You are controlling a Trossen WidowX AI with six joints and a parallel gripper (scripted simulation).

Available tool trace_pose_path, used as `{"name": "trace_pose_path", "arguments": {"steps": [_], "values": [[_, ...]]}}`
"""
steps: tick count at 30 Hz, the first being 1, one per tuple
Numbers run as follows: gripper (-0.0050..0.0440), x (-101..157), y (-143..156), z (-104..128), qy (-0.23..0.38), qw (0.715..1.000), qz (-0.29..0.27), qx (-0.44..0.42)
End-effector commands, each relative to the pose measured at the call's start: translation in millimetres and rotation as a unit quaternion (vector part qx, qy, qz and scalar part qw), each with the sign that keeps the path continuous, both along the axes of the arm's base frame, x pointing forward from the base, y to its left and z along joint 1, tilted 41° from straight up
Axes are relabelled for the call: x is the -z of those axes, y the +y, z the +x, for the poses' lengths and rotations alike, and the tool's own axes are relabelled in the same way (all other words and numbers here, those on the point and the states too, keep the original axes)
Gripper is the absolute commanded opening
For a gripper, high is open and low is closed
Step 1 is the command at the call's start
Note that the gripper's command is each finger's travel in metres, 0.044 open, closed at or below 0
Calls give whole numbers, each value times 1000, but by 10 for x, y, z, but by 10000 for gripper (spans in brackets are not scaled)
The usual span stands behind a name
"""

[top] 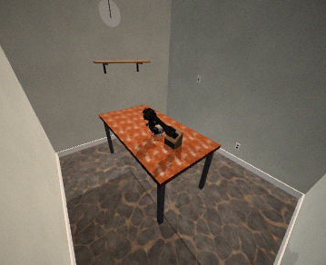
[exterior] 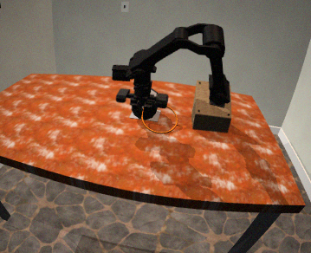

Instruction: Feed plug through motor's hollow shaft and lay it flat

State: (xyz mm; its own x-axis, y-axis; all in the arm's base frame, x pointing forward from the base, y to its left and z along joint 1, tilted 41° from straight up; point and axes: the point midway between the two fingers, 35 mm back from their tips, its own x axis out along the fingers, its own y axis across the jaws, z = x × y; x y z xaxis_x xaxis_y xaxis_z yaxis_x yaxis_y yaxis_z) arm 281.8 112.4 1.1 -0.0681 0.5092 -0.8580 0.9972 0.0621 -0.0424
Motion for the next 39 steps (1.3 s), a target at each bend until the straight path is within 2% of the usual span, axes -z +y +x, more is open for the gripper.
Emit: {"name": "trace_pose_path", "arguments": {"steps": [1,4,7,13,19,39], "values": [[100,0,0,-1,0,1000,0,0],[100,-33,-6,4,0,1000,0,0],[100,-268,-50,25,2,1000,-1,-1],[100,-268,-50,25,2,1000,-1,-1],[100,-53,80,-60,2,1000,-1,-1],[100,6,83,-53,2,1000,-1,-1]]}}
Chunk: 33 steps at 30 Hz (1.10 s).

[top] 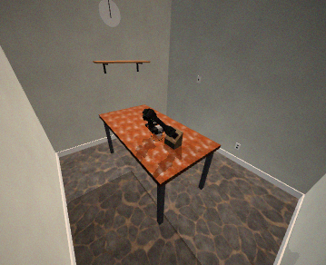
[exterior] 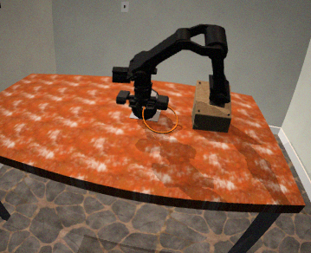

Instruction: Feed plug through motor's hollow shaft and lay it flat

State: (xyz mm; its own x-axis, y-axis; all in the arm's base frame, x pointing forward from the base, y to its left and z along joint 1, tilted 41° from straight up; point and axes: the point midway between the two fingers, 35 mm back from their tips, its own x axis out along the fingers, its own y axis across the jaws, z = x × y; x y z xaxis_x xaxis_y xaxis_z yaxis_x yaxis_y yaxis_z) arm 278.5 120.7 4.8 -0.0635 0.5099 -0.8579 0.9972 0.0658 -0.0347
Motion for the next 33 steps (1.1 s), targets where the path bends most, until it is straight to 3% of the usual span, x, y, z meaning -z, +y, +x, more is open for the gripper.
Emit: {"name": "trace_pose_path", "arguments": {"steps": [1,8,22,33], "values": [[100,42,0,-20,6,1000,-2,1],[93,18,0,-7,2,1000,0,0],[0,18,0,-7,2,1000,0,0],[0,45,-71,18,5,1000,-1,1]]}}
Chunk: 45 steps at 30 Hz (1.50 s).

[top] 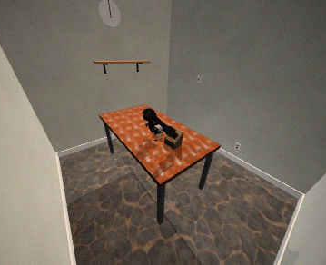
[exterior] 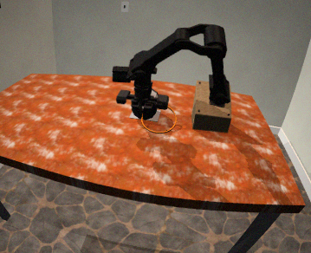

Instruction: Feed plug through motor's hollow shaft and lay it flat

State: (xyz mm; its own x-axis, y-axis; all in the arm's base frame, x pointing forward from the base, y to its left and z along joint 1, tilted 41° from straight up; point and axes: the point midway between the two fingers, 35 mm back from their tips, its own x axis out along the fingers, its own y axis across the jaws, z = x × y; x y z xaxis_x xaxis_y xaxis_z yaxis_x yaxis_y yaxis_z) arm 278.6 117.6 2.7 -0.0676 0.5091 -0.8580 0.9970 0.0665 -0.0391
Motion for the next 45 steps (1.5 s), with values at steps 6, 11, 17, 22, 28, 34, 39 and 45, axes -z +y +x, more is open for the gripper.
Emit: {"name": "trace_pose_path", "arguments": {"steps": [6,11,17,22,28,34,39,45], "values": [[0,31,-58,23,4,1000,-1,1],[48,15,-52,24,2,1000,0,2],[100,-6,-56,27,2,1000,0,2],[160,-112,11,-16,-62,996,-21,-66],[160,-312,-111,415,-210,967,-41,-140],[160,-386,-365,707,-308,905,-70,-283],[160,-266,-590,730,-335,858,-73,-381],[160,-112,-873,711,-357,807,-67,-465]]}}
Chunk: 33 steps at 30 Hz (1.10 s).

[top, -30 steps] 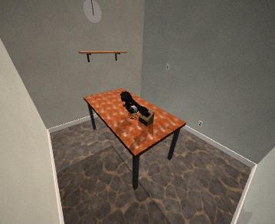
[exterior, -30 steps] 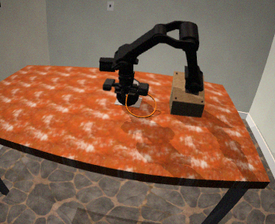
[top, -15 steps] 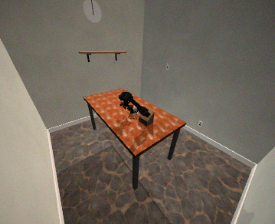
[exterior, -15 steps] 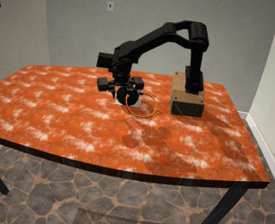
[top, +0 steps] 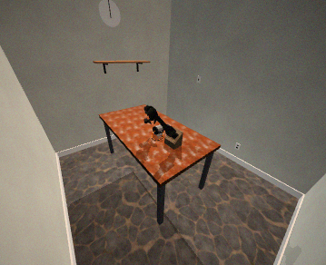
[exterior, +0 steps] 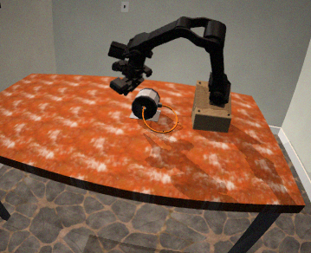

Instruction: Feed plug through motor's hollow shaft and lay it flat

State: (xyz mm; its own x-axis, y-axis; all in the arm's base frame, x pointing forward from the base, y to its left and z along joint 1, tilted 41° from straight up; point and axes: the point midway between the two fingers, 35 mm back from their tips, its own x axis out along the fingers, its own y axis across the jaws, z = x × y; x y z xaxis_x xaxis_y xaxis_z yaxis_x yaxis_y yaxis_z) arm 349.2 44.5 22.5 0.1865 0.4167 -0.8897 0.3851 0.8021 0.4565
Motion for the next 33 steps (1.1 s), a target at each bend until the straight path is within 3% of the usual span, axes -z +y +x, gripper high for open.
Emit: {"name": "trace_pose_path", "arguments": {"steps": [1,13,15,23,30,32,33], "values": [[160,133,-226,-6,-15,998,-8,-64],[160,475,-843,-173,-94,954,-17,-285],[160,475,-843,-173,-94,954,-17,-285],[160,702,-1027,-309,-177,872,9,-456],[160,876,-1052,-410,-259,779,42,-570],[160,876,-1052,-410,-259,779,42,-570],[160,900,-1055,-424,-281,753,44,-594]]}}
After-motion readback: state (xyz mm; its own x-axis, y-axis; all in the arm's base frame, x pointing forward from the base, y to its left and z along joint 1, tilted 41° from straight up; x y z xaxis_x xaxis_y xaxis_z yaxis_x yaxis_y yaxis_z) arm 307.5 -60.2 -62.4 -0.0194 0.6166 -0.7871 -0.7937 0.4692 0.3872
